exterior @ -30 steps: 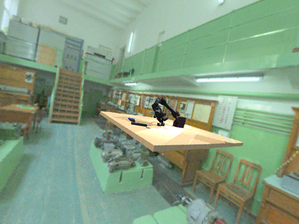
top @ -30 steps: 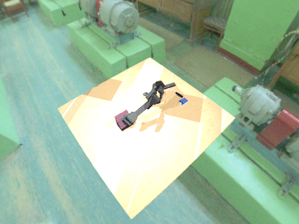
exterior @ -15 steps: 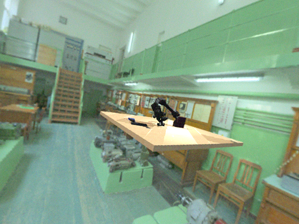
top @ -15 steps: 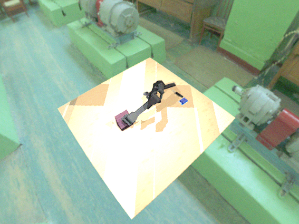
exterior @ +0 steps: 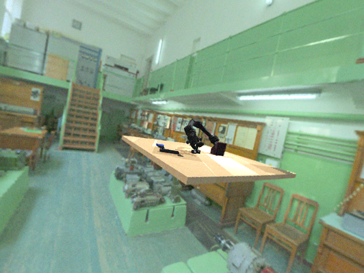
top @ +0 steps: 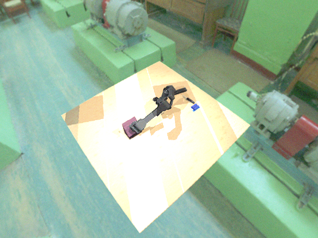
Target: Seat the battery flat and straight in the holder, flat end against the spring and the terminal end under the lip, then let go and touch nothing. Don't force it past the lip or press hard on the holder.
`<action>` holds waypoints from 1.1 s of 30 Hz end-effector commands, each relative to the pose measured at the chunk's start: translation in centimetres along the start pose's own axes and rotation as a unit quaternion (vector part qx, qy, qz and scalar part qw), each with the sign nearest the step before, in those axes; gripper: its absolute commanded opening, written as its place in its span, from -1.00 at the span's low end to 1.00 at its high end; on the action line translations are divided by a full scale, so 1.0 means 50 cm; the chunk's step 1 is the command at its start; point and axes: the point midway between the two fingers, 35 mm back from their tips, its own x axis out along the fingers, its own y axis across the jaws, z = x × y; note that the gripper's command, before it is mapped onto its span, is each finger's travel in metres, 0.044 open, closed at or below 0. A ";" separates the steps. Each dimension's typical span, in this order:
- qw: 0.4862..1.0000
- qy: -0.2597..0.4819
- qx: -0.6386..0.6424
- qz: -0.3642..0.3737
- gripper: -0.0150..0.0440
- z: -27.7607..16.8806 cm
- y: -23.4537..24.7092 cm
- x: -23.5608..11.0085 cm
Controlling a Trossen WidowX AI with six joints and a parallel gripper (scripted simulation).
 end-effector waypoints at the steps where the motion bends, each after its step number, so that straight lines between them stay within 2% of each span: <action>1: 1.000 0.017 0.000 0.000 -0.22 -0.006 -0.001 0.000; 33: 0.996 0.085 -0.004 -0.008 -0.22 -0.008 -0.005 0.010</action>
